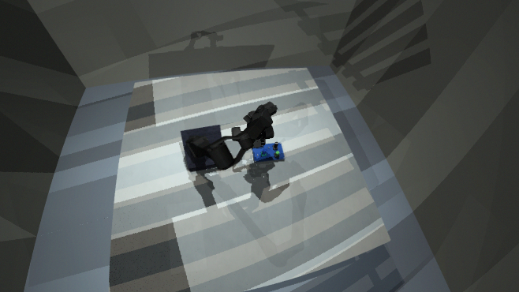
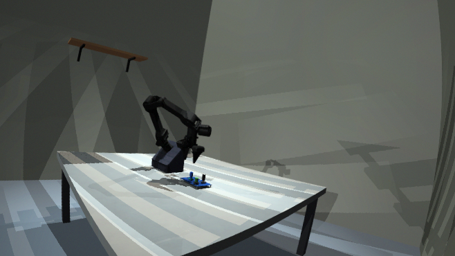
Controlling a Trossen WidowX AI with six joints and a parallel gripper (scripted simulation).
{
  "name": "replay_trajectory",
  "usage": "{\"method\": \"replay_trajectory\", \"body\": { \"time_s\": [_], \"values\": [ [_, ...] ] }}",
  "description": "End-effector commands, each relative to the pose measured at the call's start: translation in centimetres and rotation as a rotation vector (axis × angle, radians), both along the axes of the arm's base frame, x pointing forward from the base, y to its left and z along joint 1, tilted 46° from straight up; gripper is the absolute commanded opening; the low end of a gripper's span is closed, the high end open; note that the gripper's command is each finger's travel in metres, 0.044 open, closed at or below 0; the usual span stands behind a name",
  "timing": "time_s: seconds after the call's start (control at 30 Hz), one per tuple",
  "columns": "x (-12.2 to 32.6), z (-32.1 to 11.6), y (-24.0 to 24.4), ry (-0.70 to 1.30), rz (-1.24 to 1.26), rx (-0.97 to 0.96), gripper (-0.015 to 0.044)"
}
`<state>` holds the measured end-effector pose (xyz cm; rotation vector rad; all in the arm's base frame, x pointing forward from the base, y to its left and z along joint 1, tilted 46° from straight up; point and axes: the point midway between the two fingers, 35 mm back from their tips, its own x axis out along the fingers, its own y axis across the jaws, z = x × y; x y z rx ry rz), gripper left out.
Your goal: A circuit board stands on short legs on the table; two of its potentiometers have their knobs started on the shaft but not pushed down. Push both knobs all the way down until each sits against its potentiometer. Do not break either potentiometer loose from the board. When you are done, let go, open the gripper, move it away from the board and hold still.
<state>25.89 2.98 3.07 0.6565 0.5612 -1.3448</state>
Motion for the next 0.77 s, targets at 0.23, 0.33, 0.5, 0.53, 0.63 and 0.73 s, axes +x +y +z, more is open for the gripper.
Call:
{"method": "replay_trajectory", "body": {
  "time_s": [0.23,0.33,0.5,0.53,0.63,0.73],
  "values": [
    [-4.53,-0.33,-1.24,0.001,-0.010,-0.002,0.0440],
    [-4.53,-0.33,-1.24,0.001,-0.010,-0.002,0.0440],
    [-4.53,-0.33,-1.24,0.001,-0.010,-0.002,0.0440],
    [-4.53,-0.33,-1.24,0.001,-0.010,-0.002,0.0440],
    [-4.53,-0.33,-1.24,0.001,-0.010,-0.002,0.0440],
    [-4.53,-0.33,-1.24,0.001,-0.010,-0.002,0.0440]
  ]
}}
